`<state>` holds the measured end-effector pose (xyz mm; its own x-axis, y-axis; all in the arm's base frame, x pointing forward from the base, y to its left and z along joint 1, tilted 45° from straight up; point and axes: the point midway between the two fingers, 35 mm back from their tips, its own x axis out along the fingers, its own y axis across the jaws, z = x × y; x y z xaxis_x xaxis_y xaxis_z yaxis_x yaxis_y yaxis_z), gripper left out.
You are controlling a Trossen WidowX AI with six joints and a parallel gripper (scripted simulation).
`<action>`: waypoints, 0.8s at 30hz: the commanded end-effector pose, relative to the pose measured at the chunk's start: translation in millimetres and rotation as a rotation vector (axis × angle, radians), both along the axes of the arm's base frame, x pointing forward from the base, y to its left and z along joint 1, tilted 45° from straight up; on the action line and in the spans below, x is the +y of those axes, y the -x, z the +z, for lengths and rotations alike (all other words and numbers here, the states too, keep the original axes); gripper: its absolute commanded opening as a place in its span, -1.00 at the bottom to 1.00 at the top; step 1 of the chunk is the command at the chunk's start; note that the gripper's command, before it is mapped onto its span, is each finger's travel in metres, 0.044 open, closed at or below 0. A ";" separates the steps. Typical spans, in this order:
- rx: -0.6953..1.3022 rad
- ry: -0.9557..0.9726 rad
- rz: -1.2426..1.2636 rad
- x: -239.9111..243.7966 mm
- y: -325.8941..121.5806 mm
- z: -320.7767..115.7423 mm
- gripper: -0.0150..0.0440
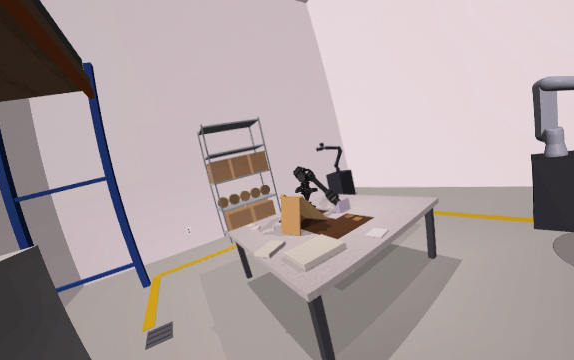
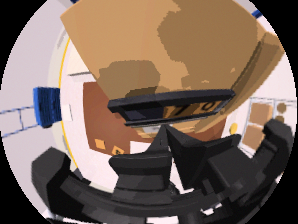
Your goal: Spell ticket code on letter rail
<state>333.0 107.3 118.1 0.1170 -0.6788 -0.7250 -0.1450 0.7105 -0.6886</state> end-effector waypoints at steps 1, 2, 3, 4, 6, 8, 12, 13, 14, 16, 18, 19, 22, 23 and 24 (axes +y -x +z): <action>-0.001 -0.003 -0.002 2.8 4.3 2.6 -0.49; -0.001 -0.003 -0.002 3.2 5.1 3.2 -0.49; -0.001 -0.003 -0.002 3.2 5.1 3.2 -0.49; -0.001 -0.003 -0.002 3.2 5.1 3.2 -0.49; -0.006 -0.001 0.008 3.0 3.9 4.3 -0.40; -0.051 -0.006 0.058 9.4 10.0 17.5 -0.22; -0.189 -0.026 0.207 25.1 32.5 56.3 0.13; -0.223 -0.032 0.243 28.0 38.8 65.3 0.22; -0.258 -0.039 0.278 30.3 45.2 74.0 0.31; -0.327 -0.055 0.344 33.8 58.6 90.4 0.49; -0.397 -0.073 0.407 35.4 72.3 105.6 0.67; -0.431 -0.083 0.437 35.5 79.2 112.6 0.75; -0.481 -0.099 0.479 34.9 89.1 122.0 1.00; -0.481 -0.099 0.479 34.9 89.1 122.0 1.00; -0.481 -0.099 0.479 34.9 89.1 122.0 1.00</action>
